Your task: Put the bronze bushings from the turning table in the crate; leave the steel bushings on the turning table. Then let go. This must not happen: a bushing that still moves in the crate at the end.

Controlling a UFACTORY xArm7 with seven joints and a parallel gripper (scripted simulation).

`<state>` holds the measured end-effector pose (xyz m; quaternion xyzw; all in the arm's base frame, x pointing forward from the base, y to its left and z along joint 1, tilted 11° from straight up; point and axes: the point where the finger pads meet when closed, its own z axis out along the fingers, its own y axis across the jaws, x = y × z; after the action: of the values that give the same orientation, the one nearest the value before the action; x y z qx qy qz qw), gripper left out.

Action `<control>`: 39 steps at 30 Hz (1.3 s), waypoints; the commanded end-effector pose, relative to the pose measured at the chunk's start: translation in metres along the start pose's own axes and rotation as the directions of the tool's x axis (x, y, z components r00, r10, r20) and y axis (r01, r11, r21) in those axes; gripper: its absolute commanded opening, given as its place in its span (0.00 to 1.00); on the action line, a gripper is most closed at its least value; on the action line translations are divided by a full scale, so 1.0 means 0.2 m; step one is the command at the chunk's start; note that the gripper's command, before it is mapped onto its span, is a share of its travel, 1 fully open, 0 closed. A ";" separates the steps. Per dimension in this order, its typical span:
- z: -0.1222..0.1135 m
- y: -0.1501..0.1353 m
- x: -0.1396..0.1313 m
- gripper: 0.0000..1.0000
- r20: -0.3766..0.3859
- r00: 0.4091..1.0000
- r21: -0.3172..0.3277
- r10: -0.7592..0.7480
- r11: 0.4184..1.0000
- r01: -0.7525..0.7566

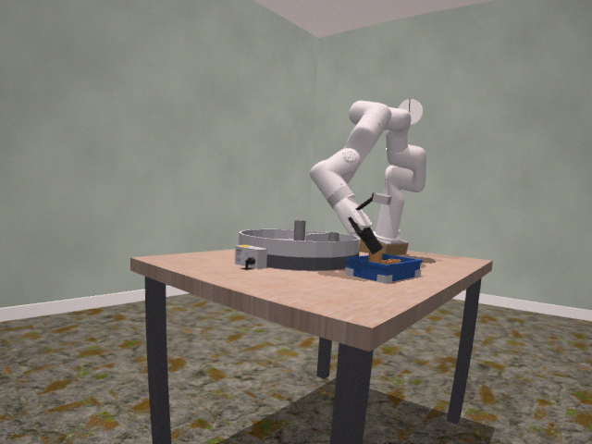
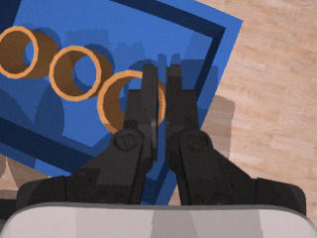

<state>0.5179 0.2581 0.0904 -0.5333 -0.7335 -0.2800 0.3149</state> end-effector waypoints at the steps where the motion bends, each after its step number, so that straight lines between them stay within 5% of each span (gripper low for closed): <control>1: 0.01 0.01 -0.01 0.00 0.001 1.000 -0.004 -0.004 1.000 0.004; 39: 0.08 0.01 -0.07 0.00 0.001 1.000 -0.004 -0.004 1.000 0.004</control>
<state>0.5191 0.2624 0.0674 -0.5332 -0.7336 -0.2804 0.3146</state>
